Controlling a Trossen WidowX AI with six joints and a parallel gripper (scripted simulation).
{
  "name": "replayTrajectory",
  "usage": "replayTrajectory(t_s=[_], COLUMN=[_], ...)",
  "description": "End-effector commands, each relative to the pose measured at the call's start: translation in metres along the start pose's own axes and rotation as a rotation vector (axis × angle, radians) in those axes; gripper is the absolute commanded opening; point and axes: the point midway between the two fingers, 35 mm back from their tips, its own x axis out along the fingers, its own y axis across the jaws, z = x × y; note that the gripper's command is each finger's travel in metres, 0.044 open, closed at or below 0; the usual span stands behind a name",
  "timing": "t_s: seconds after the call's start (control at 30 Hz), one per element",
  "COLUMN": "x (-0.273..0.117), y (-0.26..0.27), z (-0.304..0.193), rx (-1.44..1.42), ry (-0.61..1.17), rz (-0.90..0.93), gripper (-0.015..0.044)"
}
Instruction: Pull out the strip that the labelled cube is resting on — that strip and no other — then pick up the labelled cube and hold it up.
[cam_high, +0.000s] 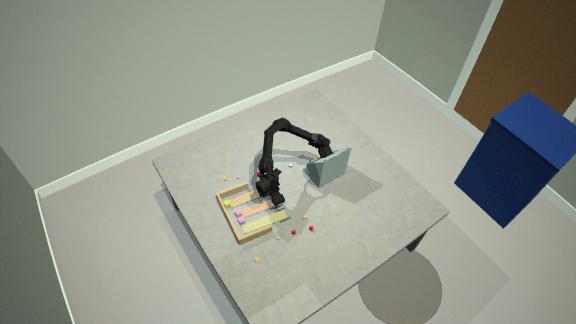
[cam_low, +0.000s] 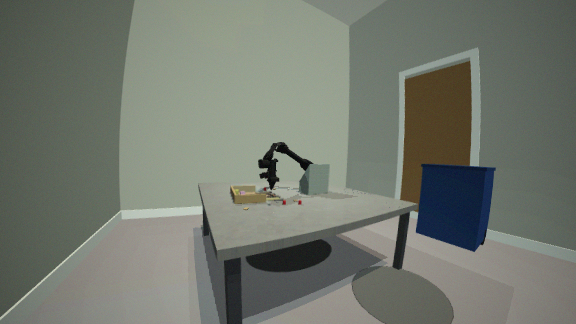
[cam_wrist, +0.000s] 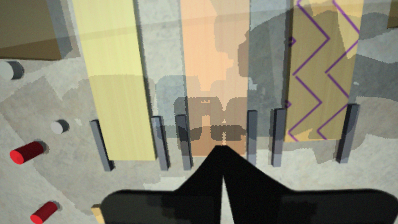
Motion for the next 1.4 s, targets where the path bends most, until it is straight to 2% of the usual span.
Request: replayTrajectory(t_s=[0.0, 0.63, 1.37], x=[0.008, 0.039, 0.040], y=[0.001, 0.000, 0.000], z=[-0.001, -0.002, -0.003], rx=[-0.008, -0.008, -0.008], ry=[0.002, 0.002, 0.002], rz=[-0.005, -0.009, -0.009], gripper=[0.0000, 0.0000, 0.0000])
